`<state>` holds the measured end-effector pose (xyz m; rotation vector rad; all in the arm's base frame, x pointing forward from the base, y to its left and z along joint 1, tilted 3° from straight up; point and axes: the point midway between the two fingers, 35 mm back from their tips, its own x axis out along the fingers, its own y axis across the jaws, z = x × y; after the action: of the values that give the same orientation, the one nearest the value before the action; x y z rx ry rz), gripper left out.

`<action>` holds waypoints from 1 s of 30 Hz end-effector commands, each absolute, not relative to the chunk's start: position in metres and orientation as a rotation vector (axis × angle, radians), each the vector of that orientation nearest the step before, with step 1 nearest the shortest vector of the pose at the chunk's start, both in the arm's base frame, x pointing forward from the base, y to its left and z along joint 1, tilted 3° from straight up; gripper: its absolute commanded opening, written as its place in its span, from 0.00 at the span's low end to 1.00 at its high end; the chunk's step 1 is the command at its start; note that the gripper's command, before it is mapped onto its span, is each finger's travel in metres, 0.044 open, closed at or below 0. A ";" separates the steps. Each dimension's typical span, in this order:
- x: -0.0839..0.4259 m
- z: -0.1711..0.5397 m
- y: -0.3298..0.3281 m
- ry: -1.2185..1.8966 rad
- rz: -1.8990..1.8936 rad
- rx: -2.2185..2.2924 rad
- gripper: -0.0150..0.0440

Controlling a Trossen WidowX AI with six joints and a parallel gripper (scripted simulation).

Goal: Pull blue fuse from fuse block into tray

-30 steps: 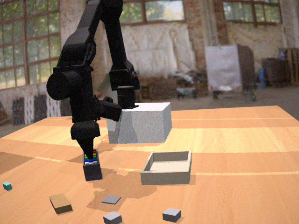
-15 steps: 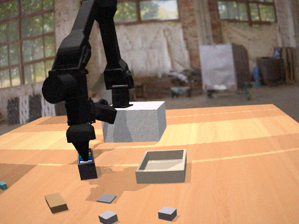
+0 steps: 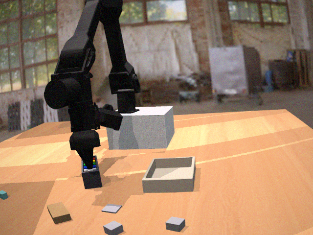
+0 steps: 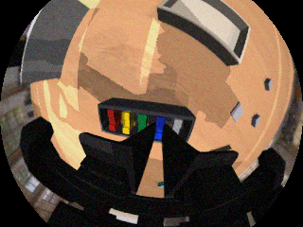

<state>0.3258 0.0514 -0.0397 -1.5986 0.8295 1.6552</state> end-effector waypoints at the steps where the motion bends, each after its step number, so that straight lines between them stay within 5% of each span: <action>1: 0.326 -0.039 0.051 0.829 1.655 -1.599 0.25; 30: 0.327 -0.025 0.051 0.831 1.653 -1.600 0.25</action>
<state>0.3259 0.0511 -0.0292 -1.5942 0.8340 1.6601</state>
